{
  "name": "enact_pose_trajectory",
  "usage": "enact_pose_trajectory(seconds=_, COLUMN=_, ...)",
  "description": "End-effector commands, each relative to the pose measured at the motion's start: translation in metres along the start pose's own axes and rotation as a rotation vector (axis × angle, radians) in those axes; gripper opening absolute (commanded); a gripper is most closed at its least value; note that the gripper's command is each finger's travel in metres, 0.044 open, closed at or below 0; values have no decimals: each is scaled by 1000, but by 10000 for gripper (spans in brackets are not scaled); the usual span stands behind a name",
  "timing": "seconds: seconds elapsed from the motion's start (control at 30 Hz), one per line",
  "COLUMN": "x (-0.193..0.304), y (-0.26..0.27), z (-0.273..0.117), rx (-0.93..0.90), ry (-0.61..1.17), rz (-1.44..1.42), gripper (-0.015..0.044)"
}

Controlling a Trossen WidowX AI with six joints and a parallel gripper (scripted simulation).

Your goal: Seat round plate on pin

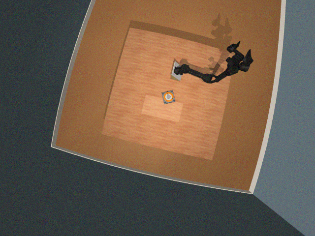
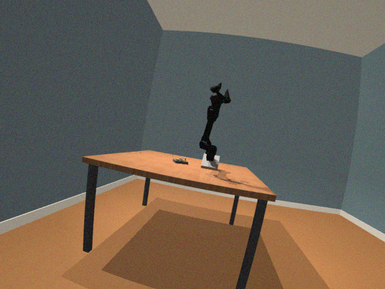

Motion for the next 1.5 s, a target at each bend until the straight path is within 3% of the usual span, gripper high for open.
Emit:
enact_pose_trajectory(seconds=0.0, x=-2, y=2, z=2, rx=-4, ry=-13, rz=8, gripper=374)
enact_pose_trajectory(seconds=0.13, x=-59, y=46, z=37, rx=-106, ry=-260, rz=169, gripper=269)
enact_pose_trajectory(seconds=0.3, x=-98, y=74, z=49, rx=-189, ry=-382, rz=246, gripper=137)
enact_pose_trajectory(seconds=0.47, x=-186, y=131, z=55, rx=-432, ry=-630, rz=418, gripper=6)
enact_pose_trajectory(seconds=0.8, x=-323, y=198, z=-2, rx=-899, ry=-981, rz=627, gripper=0)
enact_pose_trajectory(seconds=1.03, x=-406, y=247, z=-94, rx=-1422, ry=-1138, rz=668, gripper=0)
enact_pose_trajectory(seconds=1.1, x=-415, y=253, z=-112, rx=-1510, ry=-1149, rz=661, gripper=0)
enact_pose_trajectory(seconds=1.3, x=-443, y=284, z=-222, rx=-2045, ry=-1105, rz=524, gripper=0)
enact_pose_trajectory(seconds=1.33, x=-443, y=285, z=-226, rx=-2065, ry=-1100, rz=515, gripper=0)
enact_pose_trajectory(seconds=1.47, x=-435, y=303, z=-301, rx=-2412, ry=-928, rz=309, gripper=0)
Point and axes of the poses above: the point midway between the two fingers, 35 mm back from their tips, its own z axis out along the fingers, its own y axis across the jaws, x = y × z, the point moved 3 cm from there along -z, back along the fingers, and after that the axes turned 11 degrees about z, right-handed, at the moved point
